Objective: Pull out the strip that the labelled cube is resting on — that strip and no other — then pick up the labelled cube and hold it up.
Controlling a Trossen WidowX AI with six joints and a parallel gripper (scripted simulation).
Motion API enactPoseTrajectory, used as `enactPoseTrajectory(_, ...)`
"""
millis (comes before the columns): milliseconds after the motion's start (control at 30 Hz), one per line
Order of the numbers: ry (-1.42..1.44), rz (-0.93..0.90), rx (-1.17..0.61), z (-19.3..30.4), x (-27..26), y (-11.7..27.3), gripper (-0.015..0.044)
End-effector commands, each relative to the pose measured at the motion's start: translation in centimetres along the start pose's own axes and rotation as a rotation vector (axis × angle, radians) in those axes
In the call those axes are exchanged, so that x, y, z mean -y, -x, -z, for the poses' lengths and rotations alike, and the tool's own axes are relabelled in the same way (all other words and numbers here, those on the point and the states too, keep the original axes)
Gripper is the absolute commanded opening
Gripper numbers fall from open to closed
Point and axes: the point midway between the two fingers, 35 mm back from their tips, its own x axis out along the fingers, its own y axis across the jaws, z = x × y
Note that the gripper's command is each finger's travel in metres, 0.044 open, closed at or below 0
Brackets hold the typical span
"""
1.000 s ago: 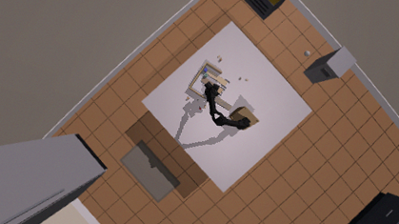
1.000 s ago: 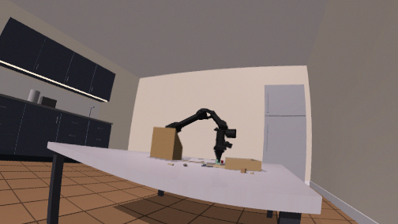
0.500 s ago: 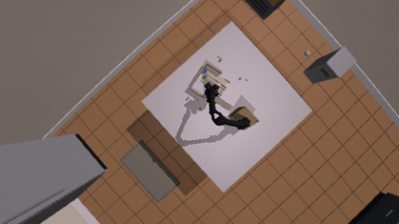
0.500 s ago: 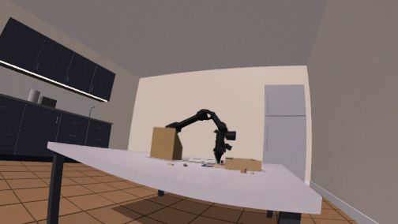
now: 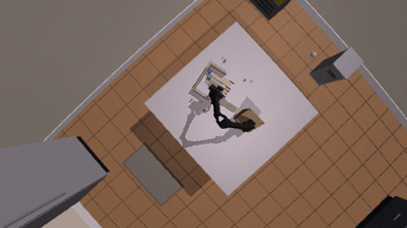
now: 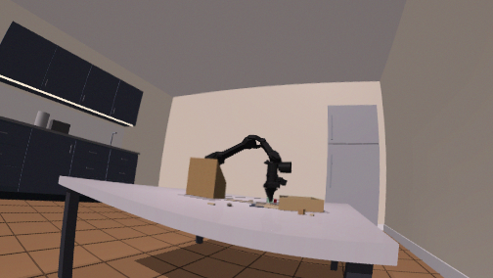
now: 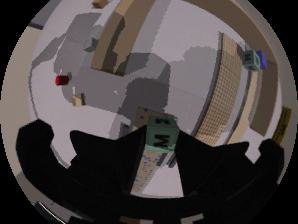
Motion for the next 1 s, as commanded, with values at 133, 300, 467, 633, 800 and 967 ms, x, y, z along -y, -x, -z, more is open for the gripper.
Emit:
enactPoseTrajectory(133, -0.013, 0.000, -0.005, 2.9, -0.6, 2.2, 0.0000)
enactPoseTrajectory(300, -0.034, -0.011, -0.012, 5.0, -1.3, 3.5, 0.0000)
enactPoseTrajectory(467, -0.040, -0.015, -0.013, 5.6, -1.5, 3.8, 0.0000)
enactPoseTrajectory(633, -0.041, -0.015, -0.014, 6.8, -1.9, 3.9, 0.0000)
enactPoseTrajectory(800, -0.042, -0.015, -0.015, 8.6, -2.4, 3.9, 0.0000)
enactPoseTrajectory(967, -0.042, -0.016, -0.015, 9.4, -2.7, 3.9, 0.0000)
